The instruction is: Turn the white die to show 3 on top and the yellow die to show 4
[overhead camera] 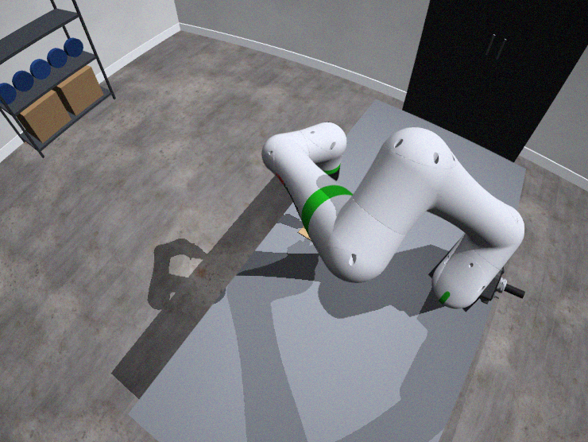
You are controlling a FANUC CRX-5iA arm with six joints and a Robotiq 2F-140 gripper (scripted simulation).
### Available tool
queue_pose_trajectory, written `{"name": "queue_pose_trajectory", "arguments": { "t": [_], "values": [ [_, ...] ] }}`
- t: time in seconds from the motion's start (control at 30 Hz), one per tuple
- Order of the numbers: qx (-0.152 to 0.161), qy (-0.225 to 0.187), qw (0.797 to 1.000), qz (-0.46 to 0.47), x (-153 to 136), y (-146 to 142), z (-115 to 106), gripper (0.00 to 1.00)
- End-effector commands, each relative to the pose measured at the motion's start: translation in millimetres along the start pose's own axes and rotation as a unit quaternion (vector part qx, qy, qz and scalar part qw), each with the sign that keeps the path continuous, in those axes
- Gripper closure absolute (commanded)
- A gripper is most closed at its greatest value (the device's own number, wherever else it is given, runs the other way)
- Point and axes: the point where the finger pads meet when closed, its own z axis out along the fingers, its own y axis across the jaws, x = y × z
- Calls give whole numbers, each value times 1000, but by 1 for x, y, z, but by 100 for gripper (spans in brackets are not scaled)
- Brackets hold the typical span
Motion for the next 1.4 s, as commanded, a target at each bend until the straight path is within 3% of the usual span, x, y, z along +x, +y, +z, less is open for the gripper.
{"name": "queue_pose_trajectory", "arguments": {
  "t": [0.0,0.3,0.37,0.73,0.87,0.97,1.03,1.07,1.37],
  "values": [
    [-5,3,997,72,-6,-5,0,87],
    [-4,3,973,231,-22,-17,1,87],
    [-4,3,973,231,-22,-17,1,87],
    [-3,2,911,412,-41,-31,2,87],
    [-2,2,878,478,-48,-36,3,87],
    [-2,2,876,482,-49,-36,3,87],
    [-2,2,841,540,-56,-41,3,87],
    [-2,1,839,544,-56,-41,3,87],
    [-2,0,747,665,-72,-51,3,87]
  ]
}}
